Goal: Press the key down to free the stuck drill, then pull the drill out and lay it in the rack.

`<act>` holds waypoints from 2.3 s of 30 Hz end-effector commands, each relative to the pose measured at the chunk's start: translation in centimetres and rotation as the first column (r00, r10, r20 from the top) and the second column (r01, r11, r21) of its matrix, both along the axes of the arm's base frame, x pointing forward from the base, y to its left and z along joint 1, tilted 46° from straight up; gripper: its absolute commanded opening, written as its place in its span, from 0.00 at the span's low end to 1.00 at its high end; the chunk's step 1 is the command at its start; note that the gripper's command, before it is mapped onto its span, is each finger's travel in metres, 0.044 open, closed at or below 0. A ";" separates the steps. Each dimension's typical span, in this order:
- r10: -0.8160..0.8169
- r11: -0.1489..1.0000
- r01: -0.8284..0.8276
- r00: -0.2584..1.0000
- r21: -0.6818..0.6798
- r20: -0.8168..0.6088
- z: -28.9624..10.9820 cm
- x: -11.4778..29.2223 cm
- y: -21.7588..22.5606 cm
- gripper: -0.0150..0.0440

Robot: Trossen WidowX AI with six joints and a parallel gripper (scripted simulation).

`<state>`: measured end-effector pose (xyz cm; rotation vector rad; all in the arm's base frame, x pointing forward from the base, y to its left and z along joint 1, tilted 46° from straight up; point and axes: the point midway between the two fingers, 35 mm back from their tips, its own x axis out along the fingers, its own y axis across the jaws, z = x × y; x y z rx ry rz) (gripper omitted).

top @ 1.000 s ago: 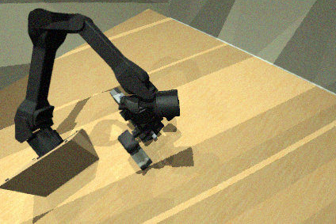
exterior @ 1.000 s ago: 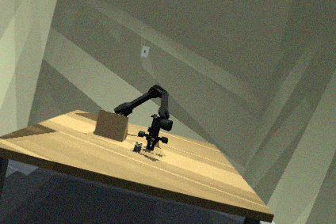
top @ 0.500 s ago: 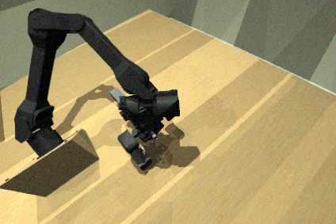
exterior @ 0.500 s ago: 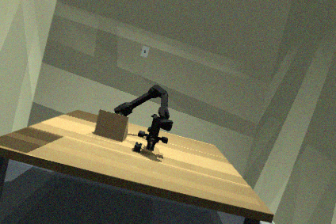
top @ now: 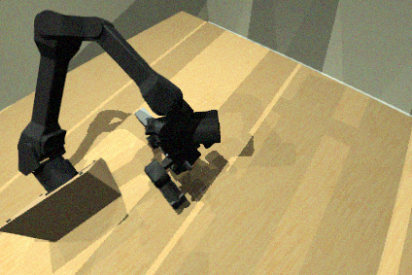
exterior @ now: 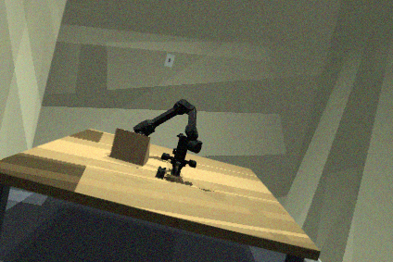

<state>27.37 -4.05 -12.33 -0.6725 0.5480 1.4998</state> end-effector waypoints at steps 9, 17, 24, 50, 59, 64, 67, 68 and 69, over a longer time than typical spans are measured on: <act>-0.001 1.000 0.001 1.000 0.001 0.004 0.2 0.1 -0.1 0.25; -0.001 1.000 0.001 1.000 0.001 0.004 0.2 0.1 -0.1 0.25; -0.001 1.000 0.001 1.000 0.001 0.004 0.2 0.1 -0.1 0.25; -0.001 1.000 0.001 1.000 0.000 0.005 -0.5 0.1 -0.5 0.25; -0.001 1.000 0.001 1.000 0.000 0.005 -1.2 0.1 -1.2 0.25; -0.001 1.000 0.001 1.000 -0.001 0.005 -1.8 0.2 -1.8 0.25; -0.001 1.000 0.001 1.000 -0.001 0.005 -2.1 0.3 -2.2 0.25; -0.001 1.000 0.001 1.000 -0.001 0.005 -2.2 0.3 -2.2 0.25; -0.001 1.000 0.001 1.000 -0.001 0.005 -2.3 0.3 -2.3 0.25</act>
